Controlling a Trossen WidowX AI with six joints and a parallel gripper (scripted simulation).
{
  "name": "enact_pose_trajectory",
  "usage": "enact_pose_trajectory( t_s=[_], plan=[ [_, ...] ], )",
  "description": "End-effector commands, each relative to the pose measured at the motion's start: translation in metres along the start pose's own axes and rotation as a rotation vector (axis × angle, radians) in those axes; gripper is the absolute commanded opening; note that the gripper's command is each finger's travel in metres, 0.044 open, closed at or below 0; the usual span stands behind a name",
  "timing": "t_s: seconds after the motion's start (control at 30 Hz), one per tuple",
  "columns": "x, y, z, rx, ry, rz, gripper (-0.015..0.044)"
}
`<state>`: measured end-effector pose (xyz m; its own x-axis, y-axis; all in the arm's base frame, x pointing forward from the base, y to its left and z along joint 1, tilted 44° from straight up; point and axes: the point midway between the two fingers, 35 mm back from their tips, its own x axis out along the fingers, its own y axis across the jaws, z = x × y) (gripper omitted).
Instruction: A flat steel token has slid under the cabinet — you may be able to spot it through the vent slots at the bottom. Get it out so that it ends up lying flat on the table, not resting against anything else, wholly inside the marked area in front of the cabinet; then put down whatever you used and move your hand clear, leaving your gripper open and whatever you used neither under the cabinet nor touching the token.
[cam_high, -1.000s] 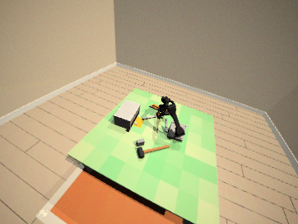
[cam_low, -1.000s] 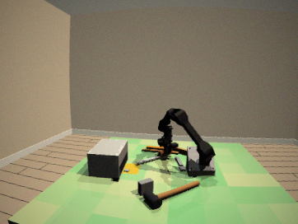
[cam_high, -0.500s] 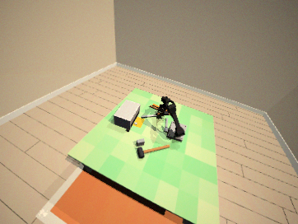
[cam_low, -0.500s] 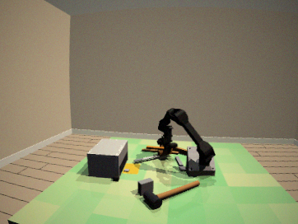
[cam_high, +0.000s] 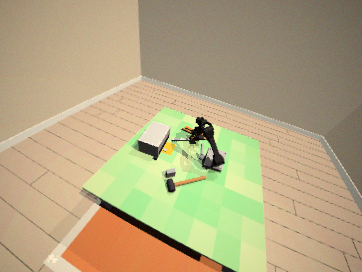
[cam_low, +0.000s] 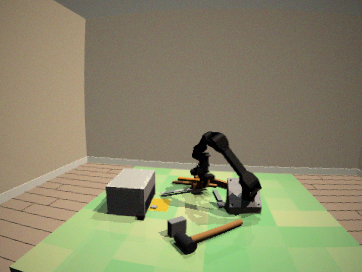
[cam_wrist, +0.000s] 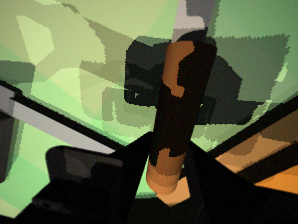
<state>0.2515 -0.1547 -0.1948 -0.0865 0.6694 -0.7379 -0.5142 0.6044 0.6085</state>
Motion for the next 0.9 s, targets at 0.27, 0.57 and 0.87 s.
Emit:
enact_pose_trajectory(
  t_s=[0.27, 0.57, 0.87],
  plan=[
    [-0.0031, -0.0024, 0.0004, 0.099, -0.01, -0.007, 0.0],
    [-0.0031, -0.0025, 0.0003, 0.17, -0.01, -0.007, 0.0],
    [-0.0031, -0.0027, 0.0003, 0.242, -0.01, -0.007, 0.0]
  ],
)
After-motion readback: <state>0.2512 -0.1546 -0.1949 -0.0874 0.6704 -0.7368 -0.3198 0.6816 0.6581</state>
